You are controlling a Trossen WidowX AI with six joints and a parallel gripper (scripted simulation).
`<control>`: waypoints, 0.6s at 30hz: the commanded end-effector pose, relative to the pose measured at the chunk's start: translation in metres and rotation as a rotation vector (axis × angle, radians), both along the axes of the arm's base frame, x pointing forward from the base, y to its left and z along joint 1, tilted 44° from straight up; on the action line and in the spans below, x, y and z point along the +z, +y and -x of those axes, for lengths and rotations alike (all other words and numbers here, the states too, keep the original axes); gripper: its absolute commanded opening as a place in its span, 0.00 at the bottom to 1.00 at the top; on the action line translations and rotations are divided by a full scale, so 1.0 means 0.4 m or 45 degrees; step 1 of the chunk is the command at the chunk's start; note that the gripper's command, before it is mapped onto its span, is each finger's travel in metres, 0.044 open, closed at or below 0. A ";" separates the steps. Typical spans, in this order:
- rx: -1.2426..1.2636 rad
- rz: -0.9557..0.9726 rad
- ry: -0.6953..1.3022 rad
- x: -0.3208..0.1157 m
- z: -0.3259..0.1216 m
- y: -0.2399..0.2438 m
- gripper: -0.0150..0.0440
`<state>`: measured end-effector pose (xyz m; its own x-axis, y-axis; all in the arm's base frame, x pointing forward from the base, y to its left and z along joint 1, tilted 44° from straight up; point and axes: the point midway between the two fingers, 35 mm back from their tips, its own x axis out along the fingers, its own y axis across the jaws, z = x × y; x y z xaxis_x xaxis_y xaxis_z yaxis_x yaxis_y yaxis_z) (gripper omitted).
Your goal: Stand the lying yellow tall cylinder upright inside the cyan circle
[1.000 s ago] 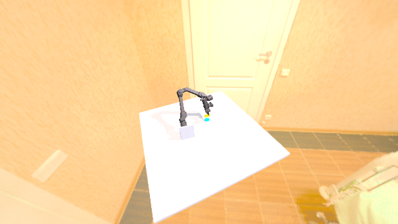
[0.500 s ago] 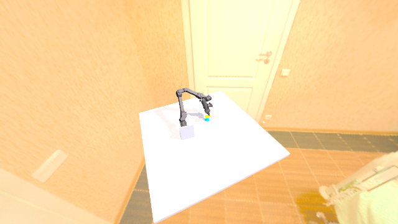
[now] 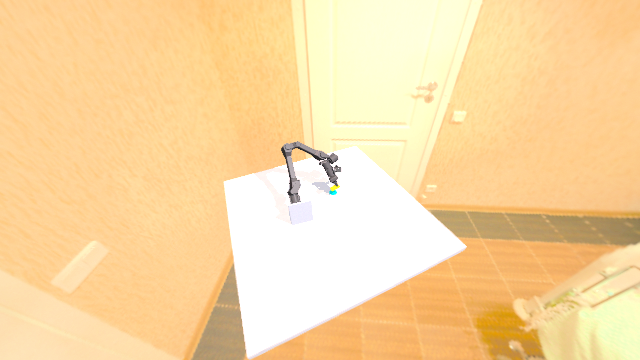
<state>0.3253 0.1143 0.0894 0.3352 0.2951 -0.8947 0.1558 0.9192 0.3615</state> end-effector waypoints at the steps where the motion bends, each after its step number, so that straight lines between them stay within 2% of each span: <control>1: -0.024 0.021 -0.026 -0.004 0.001 -0.001 0.43; 18: -0.085 0.080 -0.146 -0.006 -0.005 0.005 0.43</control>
